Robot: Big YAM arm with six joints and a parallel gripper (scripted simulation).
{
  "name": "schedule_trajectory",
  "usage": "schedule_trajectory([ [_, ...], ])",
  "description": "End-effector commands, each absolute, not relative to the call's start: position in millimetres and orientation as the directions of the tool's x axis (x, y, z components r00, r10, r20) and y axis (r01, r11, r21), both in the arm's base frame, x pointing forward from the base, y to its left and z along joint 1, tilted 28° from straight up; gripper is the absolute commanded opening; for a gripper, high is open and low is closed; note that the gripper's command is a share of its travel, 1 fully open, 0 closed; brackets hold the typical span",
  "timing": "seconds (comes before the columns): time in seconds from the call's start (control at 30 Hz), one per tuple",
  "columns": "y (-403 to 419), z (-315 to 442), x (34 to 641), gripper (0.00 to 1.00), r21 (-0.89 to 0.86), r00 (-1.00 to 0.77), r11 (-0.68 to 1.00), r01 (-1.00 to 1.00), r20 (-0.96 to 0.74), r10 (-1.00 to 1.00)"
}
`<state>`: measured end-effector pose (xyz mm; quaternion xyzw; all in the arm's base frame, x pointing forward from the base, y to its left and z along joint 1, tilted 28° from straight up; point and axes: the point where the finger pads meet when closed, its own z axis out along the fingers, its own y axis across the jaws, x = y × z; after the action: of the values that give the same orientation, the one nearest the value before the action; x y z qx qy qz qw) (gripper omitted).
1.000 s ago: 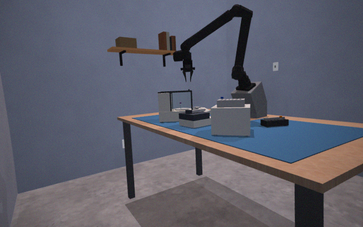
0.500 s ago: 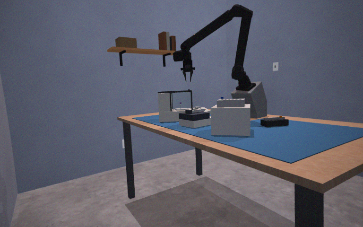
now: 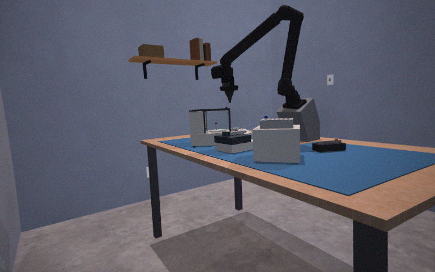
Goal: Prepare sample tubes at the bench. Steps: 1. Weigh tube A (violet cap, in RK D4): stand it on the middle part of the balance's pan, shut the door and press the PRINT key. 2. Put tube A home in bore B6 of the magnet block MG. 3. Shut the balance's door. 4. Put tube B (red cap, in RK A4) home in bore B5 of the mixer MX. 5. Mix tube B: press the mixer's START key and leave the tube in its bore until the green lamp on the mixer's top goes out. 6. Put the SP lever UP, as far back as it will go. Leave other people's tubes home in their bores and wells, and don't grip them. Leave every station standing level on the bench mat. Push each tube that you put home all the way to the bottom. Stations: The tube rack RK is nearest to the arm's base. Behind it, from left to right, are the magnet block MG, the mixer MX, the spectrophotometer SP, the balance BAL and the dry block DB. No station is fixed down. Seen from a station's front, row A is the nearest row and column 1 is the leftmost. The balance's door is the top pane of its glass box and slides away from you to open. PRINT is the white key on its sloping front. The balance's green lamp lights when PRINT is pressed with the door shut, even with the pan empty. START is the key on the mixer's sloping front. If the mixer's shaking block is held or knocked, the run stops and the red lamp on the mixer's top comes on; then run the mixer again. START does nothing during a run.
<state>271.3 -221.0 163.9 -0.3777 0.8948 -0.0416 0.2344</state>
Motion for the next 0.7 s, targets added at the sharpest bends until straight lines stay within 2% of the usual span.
schedule_trajectory([
  [0.0,-233,191,286,0.00,-0.276,-0.677,0.794,-0.542,-0.417,-0.607],
  [0.1,-215,153,276,0.00,-0.185,-0.741,0.859,-0.478,-0.439,-0.507],
  [0.5,-212,143,278,0.00,-0.051,-0.849,0.975,-0.214,-0.484,-0.212],
  [0.67,-200,115,272,0.00,0.052,-0.882,0.996,-0.069,-0.470,-0.037],
])
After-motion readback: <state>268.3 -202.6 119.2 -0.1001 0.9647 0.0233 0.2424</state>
